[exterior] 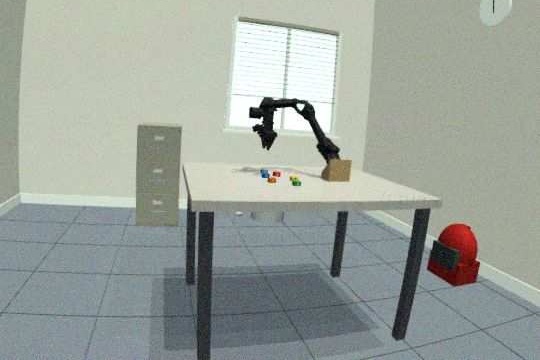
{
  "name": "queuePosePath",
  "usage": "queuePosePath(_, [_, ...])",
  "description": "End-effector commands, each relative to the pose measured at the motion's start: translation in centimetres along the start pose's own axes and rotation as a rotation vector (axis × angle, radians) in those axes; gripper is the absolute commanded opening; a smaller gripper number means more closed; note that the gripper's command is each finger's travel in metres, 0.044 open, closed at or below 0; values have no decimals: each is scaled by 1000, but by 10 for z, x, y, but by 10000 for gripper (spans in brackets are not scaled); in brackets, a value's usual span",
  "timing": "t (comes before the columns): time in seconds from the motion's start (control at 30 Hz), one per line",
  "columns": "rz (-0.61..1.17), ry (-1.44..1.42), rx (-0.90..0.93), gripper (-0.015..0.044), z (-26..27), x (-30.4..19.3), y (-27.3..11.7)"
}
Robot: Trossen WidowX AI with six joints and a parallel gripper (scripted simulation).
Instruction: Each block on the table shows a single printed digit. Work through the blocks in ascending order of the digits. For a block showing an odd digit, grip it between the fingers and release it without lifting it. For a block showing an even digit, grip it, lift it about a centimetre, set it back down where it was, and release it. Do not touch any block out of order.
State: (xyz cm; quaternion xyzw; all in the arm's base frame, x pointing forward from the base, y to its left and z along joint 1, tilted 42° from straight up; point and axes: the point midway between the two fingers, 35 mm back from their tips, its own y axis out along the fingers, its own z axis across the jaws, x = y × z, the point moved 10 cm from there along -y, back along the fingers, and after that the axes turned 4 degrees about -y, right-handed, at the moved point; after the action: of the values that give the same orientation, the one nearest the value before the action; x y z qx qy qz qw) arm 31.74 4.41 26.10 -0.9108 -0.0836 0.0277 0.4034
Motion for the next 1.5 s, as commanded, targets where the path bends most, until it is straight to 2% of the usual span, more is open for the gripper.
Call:
queuePosePath(0.0, [1,-5,2,400,0,0,0])
queuePosePath(0.1, [1,-6,3,400,2,0,0])
queuePosePath(0.2, [-7,-21,17,400,29,8,-2])
queuePosePath(0.5, [-21,-69,57,400,184,11,-11])
queuePosePath(0.67, [-3,-30,40,400,279,-19,-8])
queuePosePath(0.77, [2,-11,24,400,313,-37,-5])
queuePosePath(1.03, [2,-6,18,400,322,-42,-1])
queuePosePath(1.23, [1,-5,16,400,323,-42,75])
queuePosePath(1.47, [1,-5,16,400,322,-43,78])
